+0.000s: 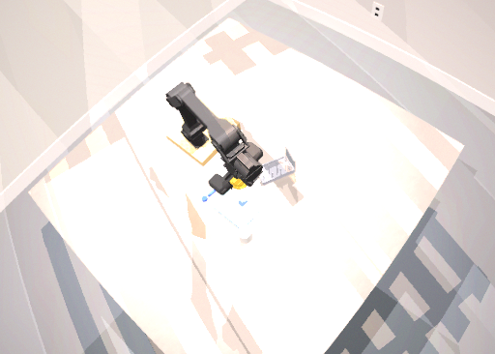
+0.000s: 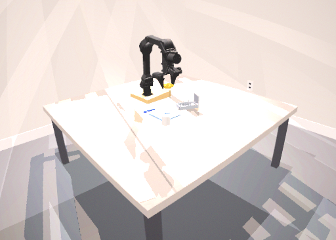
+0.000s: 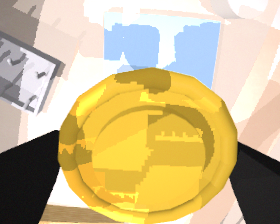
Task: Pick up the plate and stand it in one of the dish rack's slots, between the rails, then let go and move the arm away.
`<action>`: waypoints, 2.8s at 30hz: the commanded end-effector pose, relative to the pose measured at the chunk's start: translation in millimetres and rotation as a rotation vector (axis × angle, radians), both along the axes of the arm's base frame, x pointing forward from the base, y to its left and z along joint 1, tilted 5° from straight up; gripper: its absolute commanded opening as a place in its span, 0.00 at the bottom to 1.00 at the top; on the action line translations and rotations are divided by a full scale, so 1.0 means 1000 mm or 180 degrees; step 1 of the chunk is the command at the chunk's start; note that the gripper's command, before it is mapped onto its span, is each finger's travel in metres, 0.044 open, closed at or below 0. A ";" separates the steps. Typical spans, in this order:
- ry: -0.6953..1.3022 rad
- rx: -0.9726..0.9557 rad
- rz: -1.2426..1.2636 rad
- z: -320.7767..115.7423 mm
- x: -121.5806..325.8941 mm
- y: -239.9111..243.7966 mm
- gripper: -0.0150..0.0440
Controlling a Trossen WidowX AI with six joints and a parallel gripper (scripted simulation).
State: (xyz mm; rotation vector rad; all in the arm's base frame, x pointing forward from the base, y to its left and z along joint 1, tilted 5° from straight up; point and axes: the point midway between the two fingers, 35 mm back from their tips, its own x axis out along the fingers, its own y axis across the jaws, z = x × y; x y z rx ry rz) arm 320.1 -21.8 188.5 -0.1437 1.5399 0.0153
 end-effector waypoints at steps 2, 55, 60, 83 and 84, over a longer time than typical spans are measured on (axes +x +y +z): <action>-0.0008 -0.0008 -0.0091 0.004 -0.002 0.005 0.25; 0.0571 0.1741 0.0924 -0.082 -0.058 0.090 0.25; 0.0472 0.2030 0.1219 -0.089 -0.059 0.090 0.25; -0.0661 0.3130 0.2390 -0.109 -0.060 0.087 0.25; -0.0734 0.3162 0.2433 -0.110 -0.060 0.087 0.25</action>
